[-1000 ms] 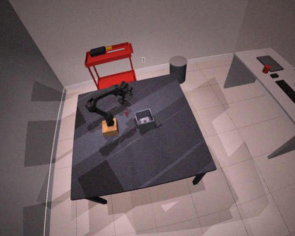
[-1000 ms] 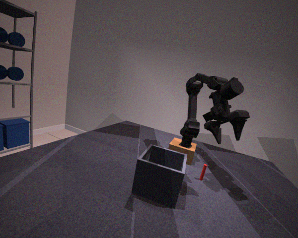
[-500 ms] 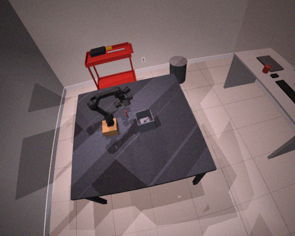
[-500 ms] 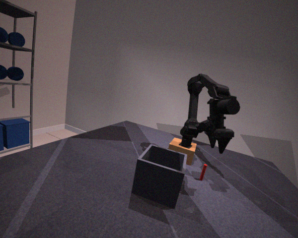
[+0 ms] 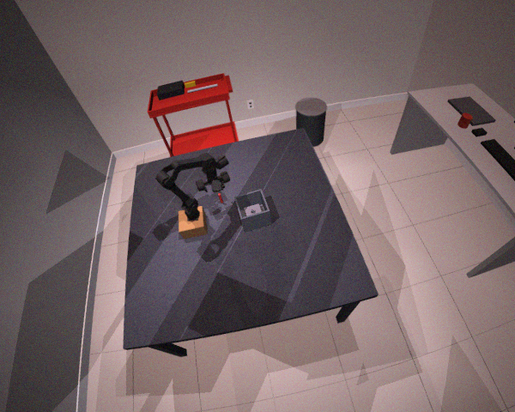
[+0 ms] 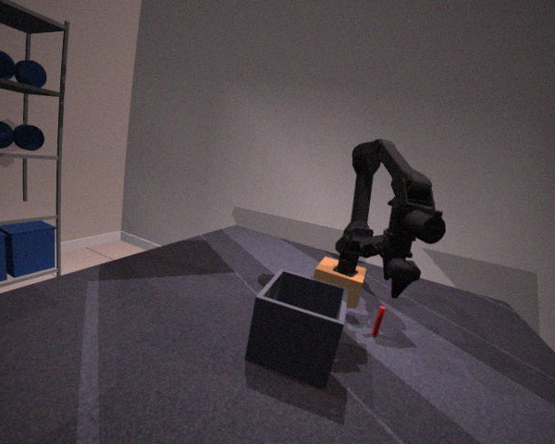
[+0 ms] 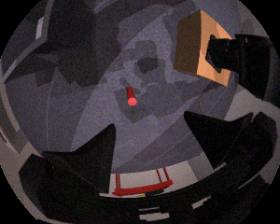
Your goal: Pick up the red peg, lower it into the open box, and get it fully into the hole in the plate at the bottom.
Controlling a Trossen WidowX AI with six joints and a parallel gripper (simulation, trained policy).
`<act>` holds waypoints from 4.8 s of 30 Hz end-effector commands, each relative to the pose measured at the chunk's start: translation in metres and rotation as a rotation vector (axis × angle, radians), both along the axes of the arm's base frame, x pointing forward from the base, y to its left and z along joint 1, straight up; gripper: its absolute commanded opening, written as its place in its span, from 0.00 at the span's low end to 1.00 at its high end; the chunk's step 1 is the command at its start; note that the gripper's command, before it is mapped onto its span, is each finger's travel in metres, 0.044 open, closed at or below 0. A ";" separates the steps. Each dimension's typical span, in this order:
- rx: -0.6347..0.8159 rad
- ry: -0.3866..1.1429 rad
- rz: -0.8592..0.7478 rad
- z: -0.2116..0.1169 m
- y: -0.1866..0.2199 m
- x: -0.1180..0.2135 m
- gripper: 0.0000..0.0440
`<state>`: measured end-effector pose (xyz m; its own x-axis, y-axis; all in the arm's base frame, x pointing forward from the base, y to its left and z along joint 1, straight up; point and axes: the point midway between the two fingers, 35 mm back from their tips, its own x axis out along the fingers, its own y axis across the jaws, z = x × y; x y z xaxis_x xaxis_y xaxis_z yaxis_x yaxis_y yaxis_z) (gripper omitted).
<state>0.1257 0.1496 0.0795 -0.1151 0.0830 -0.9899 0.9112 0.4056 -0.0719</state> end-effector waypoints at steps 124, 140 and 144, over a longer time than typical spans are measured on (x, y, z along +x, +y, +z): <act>-0.046 -0.395 -0.172 0.058 -0.060 0.176 0.00; -0.086 -0.320 -0.175 0.043 -0.093 0.185 0.00; -0.092 -0.301 -0.174 0.035 -0.100 0.188 0.00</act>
<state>0.3117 0.0538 0.1187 0.2009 -0.0160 -0.9795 0.9503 0.2461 0.1909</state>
